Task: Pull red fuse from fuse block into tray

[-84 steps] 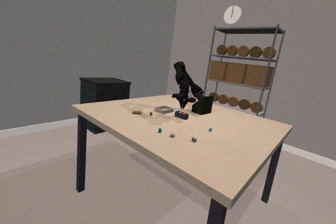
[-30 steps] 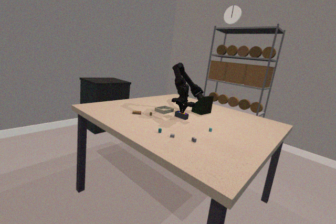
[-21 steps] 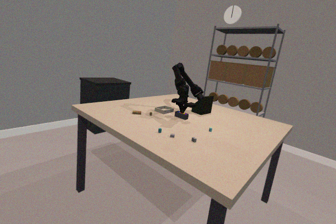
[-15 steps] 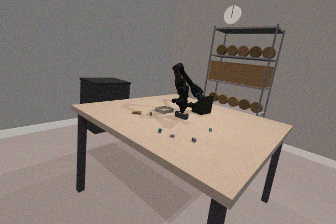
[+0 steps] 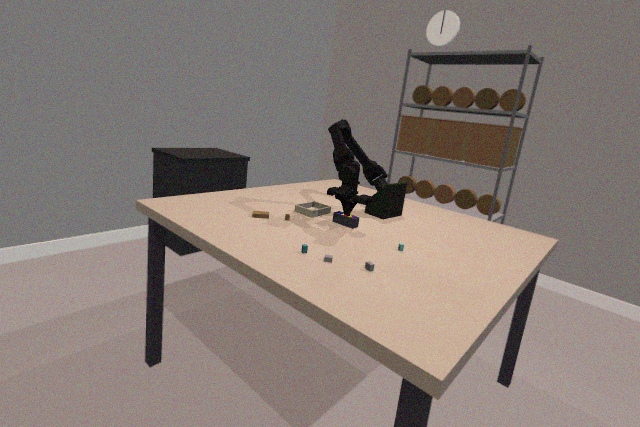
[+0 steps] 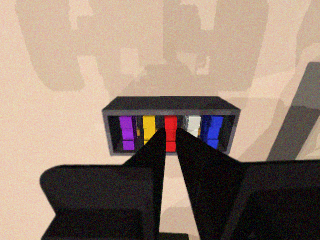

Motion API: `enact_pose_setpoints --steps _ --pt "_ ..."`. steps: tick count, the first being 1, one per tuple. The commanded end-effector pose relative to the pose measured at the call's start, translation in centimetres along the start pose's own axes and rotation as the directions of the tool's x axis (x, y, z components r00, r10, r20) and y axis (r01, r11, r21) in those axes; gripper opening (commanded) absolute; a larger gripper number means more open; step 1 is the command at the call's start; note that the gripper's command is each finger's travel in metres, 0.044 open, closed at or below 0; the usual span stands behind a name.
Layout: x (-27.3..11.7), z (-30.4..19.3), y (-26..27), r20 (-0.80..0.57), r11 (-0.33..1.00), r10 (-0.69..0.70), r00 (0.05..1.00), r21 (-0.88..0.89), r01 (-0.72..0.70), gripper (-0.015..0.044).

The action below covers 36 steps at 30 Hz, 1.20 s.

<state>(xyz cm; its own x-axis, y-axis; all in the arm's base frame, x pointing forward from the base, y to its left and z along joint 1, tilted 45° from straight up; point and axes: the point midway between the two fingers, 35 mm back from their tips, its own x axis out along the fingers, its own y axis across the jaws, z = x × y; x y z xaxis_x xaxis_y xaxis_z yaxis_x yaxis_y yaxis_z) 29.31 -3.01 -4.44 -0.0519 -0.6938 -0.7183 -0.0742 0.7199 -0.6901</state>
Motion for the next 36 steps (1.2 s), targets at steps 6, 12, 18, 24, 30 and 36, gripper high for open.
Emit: enact_pose_setpoints --steps 6,12,18,24,30,36 --pt "-0.5 0.1 0.0 0.001 1.0 0.002 1.0 0.005 -0.002 0.0" --pt "-0.8 0.1 0.0 0.001 1.0 0.001 1.0 0.004 -0.001 0.0" --pt "-1.1 0.1 0.0 0.001 1.0 0.001 1.0 0.004 -0.001 0.0" --pt "-1.4 0.1 0.0 0.001 1.0 0.001 1.0 0.003 -0.001 0.0" --pt "-1.7 0.1 0.0 0.001 1.0 0.0 1.0 0.003 0.0 0.0" --pt "-2.0 0.1 0.0 0.001 1.0 0.0 1.0 0.002 0.0 0.0"
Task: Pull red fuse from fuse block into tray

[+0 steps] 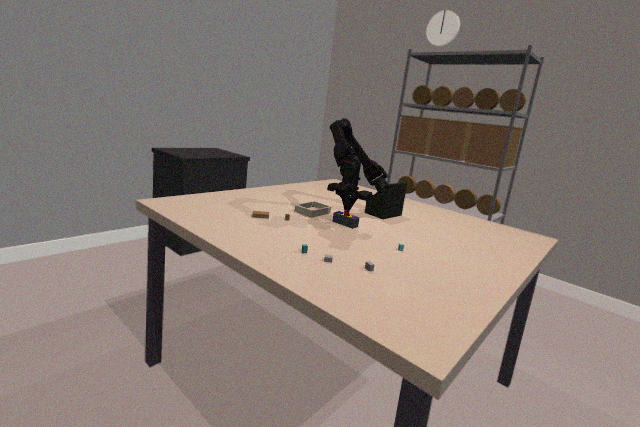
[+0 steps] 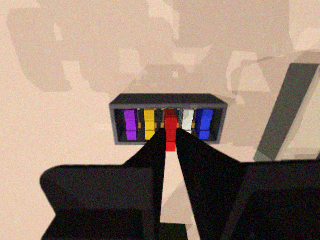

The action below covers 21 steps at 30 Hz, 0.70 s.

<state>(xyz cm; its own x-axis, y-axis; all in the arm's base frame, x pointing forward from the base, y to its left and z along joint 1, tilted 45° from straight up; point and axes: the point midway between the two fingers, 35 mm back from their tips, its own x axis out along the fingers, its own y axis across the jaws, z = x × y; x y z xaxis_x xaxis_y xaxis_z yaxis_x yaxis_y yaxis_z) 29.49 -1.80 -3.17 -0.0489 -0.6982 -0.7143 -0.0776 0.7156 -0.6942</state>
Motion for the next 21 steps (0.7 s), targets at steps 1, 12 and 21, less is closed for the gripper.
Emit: enact_pose_setpoints --steps 1,12,21 --pt "-0.24 -0.01 0.05 -0.001 1.0 0.006 1.0 0.006 -0.006 0.0" --pt "-0.79 -0.02 0.05 -0.001 1.0 0.005 1.0 0.005 -0.005 0.0" --pt "-1.23 -0.03 0.05 -0.001 1.0 0.005 1.0 0.004 -0.005 0.0"
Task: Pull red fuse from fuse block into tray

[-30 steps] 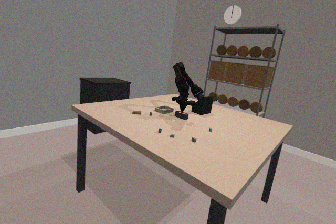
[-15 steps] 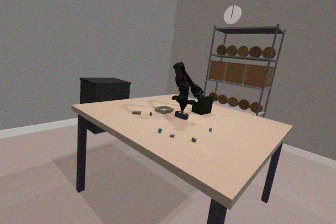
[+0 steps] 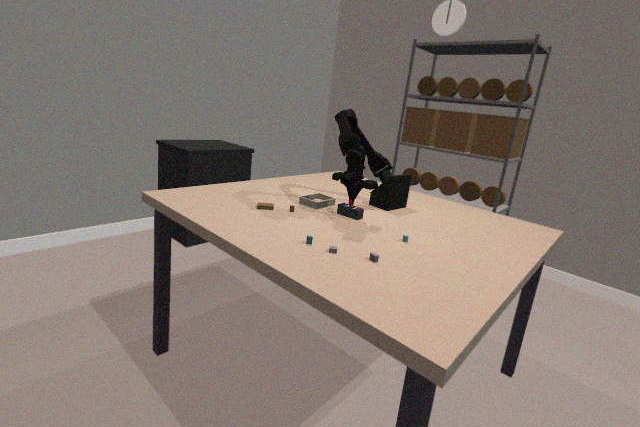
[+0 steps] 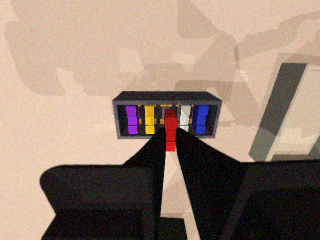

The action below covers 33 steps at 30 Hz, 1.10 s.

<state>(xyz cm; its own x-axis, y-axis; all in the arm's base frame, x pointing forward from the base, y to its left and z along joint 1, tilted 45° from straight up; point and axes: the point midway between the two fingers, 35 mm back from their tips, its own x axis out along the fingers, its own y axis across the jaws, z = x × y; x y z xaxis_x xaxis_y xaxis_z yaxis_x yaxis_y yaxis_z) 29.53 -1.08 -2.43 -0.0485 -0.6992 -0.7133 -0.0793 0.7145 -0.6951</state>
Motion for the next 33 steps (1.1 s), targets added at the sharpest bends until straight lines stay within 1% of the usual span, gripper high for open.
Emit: enact_pose_setpoints --steps 1,13,28,30,33 --pt "-0.2 0.0 0.0 -0.002 1.0 0.006 1.0 0.006 -0.006 0.0" --pt "-0.8 0.0 0.0 -0.002 1.0 0.005 1.0 0.005 -0.005 0.0" --pt "-3.0 0.0 0.0 -0.002 1.0 0.006 1.0 0.004 -0.006 0.0" --pt "-3.0 0.1 -0.4 -0.001 1.0 0.008 1.0 0.004 -0.008 0.0" --pt "-3.1 0.5 -2.5 0.0 1.0 0.015 1.0 0.002 -0.015 0.0"
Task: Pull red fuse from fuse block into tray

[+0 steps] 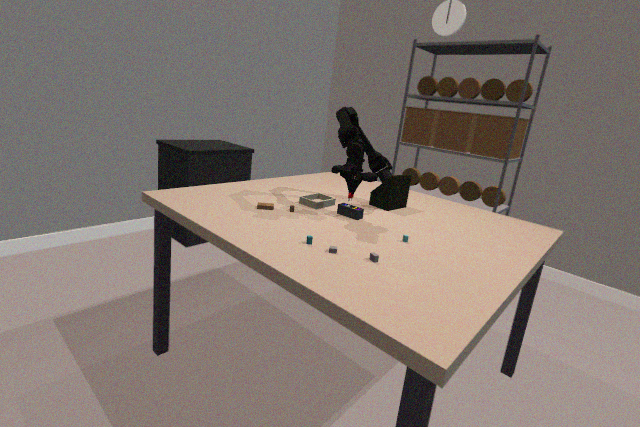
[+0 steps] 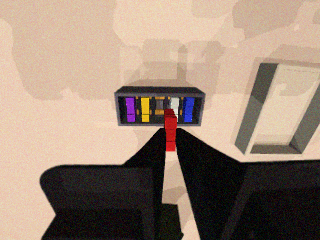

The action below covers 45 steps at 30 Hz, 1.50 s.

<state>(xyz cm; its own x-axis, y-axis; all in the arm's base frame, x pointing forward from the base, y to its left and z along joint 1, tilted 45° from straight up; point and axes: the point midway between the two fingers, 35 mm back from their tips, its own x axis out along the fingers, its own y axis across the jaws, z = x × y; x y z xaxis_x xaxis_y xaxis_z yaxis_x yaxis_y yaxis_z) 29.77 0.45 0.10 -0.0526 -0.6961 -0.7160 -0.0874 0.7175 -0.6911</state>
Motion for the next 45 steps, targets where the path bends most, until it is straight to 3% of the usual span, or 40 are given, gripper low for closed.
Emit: enact_pose_setpoints --steps 1,21,45 --pt "-0.3 0.5 -2.6 0.005 1.0 0.012 1.0 0.01 -0.012 0.0" --pt "-0.2 -1.5 -17.6 0.001 1.0 -0.007 1.0 0.013 0.007 0.0" --pt "2.8 -1.5 -17.8 0.001 1.0 -0.008 1.0 0.013 0.008 0.0"
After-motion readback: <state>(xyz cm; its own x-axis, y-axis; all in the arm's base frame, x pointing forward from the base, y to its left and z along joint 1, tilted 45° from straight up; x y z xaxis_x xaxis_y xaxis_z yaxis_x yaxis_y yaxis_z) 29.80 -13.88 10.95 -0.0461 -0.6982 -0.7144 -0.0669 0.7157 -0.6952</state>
